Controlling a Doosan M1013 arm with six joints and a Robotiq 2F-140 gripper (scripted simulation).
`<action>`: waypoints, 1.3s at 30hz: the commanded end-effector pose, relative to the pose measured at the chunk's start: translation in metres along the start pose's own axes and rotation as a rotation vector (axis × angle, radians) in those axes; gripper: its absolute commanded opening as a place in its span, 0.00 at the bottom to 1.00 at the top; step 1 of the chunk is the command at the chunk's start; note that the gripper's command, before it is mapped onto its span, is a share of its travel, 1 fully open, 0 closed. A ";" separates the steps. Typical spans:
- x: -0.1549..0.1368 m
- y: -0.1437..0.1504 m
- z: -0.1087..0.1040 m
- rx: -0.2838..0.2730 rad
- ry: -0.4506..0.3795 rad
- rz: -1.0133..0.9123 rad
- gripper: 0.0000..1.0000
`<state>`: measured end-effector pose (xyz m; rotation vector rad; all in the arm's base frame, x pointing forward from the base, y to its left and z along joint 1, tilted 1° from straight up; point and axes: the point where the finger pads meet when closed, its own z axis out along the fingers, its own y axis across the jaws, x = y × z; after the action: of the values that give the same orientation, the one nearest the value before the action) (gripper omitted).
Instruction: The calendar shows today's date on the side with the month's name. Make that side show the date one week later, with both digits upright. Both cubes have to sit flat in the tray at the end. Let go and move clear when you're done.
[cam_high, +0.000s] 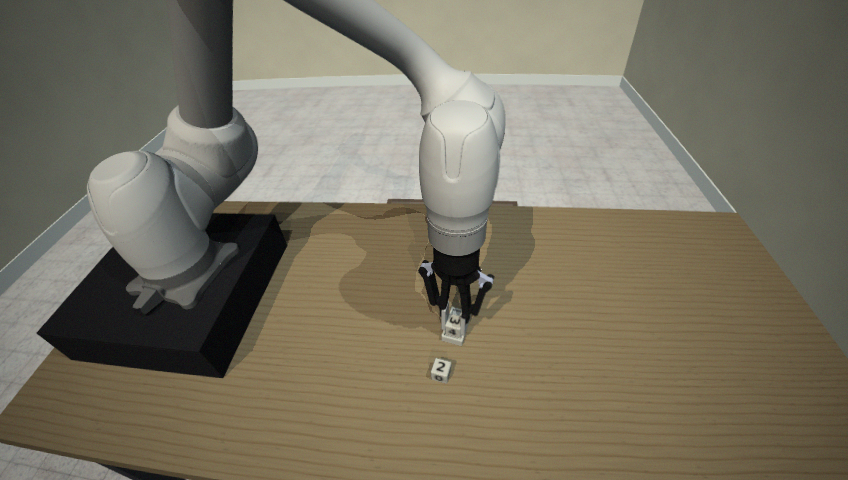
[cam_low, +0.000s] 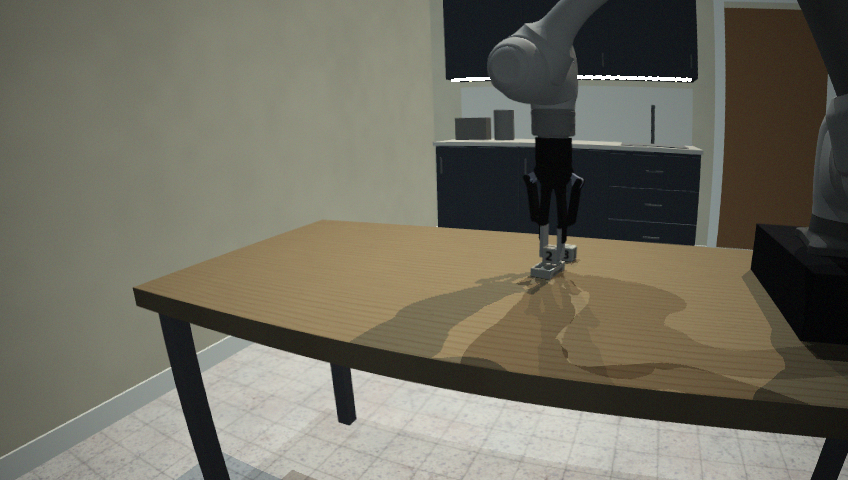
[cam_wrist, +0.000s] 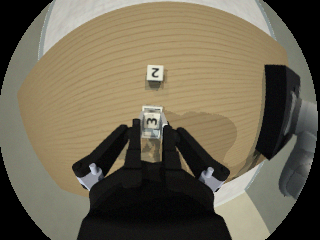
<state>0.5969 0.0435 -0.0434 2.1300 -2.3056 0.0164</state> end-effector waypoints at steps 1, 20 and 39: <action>0.000 0.000 0.001 0.000 0.000 0.000 0.25; 0.000 0.000 0.008 0.000 0.000 0.000 0.25; 0.000 0.000 0.009 0.000 0.000 0.000 0.25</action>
<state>0.5969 0.0434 -0.0523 2.1300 -2.3056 0.0164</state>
